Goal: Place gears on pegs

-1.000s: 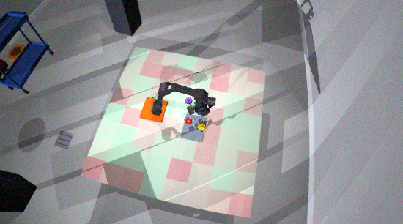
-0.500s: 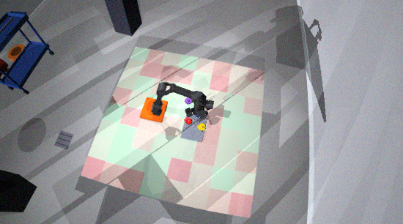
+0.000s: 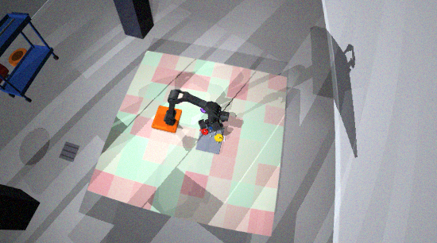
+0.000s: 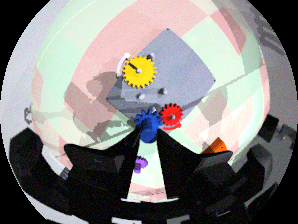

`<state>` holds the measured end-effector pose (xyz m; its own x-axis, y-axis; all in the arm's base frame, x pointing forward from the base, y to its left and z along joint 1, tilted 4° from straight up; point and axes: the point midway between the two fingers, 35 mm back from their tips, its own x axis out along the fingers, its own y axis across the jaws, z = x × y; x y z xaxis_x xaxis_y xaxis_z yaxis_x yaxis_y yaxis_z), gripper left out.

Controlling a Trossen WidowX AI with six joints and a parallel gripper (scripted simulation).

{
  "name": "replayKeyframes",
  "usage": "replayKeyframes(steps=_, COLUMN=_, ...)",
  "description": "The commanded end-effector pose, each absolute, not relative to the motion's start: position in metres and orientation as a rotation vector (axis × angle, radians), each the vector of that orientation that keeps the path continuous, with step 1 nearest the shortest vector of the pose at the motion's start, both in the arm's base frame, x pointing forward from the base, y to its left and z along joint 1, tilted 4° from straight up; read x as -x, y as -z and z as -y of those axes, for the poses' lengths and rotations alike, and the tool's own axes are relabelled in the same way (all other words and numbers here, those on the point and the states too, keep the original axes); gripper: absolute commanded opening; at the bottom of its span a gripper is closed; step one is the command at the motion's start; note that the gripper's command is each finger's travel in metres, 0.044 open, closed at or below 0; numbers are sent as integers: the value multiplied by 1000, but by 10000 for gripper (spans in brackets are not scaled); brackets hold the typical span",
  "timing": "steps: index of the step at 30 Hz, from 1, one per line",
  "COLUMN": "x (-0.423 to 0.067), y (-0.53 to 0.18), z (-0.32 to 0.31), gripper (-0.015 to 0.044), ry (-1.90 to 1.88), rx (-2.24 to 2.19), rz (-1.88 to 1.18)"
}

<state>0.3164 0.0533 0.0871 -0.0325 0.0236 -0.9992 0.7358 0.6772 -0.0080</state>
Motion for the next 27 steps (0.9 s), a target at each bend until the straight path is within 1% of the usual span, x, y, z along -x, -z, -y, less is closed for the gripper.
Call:
replayKeyframes(steps=1, x=-312, y=-84, z=-49, gripper=0, ry=642, rx=-652, rz=-1508)
replayKeyframes(steps=27, x=-310, y=-81, z=-45, gripper=0, ry=643, rx=-653, rz=-1509)
